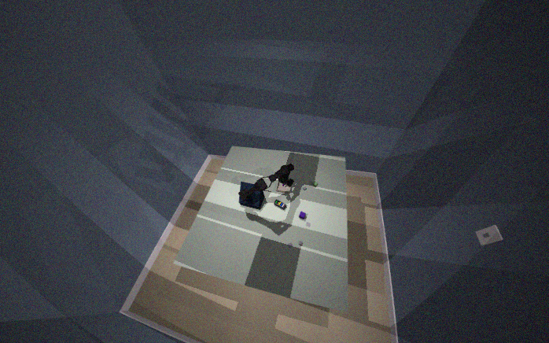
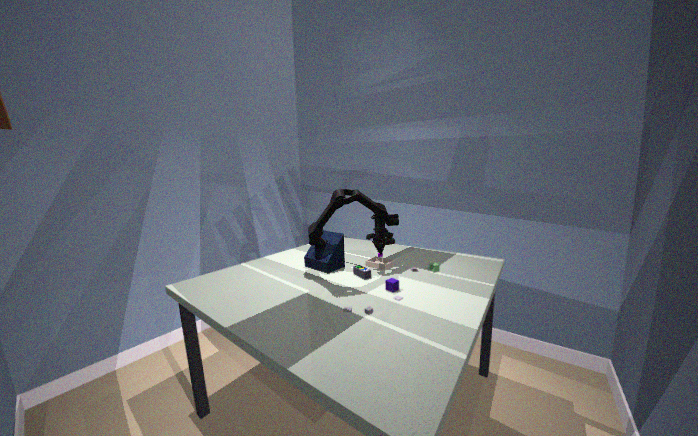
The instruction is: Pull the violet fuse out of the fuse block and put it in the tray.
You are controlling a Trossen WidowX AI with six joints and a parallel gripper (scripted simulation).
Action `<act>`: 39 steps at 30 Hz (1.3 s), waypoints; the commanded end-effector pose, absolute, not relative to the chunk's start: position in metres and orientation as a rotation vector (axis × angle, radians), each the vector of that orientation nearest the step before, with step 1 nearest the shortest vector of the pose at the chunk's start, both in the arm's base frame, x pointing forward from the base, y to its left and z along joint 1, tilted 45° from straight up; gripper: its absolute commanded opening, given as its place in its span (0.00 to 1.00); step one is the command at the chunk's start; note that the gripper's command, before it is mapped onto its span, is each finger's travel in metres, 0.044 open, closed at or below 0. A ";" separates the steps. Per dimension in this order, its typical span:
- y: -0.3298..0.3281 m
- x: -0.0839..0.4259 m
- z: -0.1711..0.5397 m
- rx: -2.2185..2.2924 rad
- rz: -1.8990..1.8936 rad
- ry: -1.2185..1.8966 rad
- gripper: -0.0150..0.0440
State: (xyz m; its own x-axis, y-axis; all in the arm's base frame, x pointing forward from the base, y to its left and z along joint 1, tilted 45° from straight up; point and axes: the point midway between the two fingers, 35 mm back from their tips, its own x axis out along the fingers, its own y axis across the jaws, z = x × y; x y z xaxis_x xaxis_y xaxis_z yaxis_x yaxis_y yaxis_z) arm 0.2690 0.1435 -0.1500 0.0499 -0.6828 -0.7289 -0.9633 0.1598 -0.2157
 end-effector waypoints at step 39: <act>0.161 0.267 -0.130 -1.600 0.482 1.699 0.81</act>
